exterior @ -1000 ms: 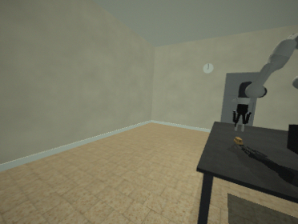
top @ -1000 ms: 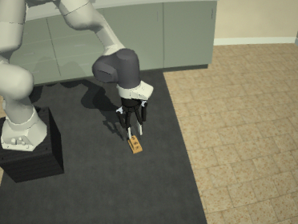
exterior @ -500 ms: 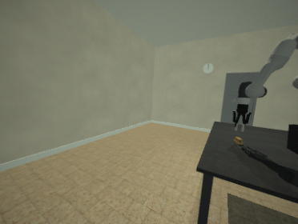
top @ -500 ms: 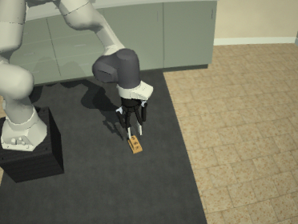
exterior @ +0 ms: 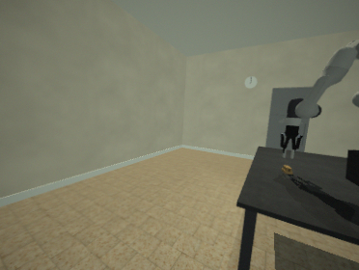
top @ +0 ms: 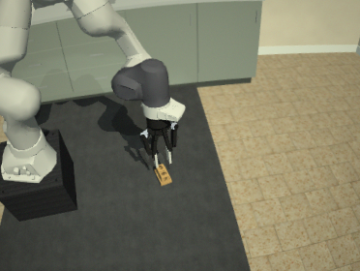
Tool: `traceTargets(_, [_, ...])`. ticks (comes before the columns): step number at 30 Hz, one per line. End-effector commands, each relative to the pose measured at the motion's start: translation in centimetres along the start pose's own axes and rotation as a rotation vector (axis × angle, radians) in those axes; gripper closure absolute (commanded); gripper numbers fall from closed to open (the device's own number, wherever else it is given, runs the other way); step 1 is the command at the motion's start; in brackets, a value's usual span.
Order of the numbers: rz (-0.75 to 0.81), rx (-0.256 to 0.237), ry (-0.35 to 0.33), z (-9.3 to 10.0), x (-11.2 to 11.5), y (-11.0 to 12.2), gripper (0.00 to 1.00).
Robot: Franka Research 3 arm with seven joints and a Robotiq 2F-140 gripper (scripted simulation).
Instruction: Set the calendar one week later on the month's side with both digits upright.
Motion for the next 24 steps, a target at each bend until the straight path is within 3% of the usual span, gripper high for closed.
traceTargets(1, [-0.005, 0.0, -0.002, -0.1, 0.1, 0.0, 0.71])
traceTargets(24, [-0.005, 0.001, -0.002, -2.7, 0.1, 0.0, 0.71])
Point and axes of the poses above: the point where the finger pads meet when closed, its own z axis back along the fingers, its own y axis across the jaws, x = y × z, the point moved 10 cm from there along z, back along the fingers, and after that the axes turned 8 degrees about z, right-handed, at the moved point
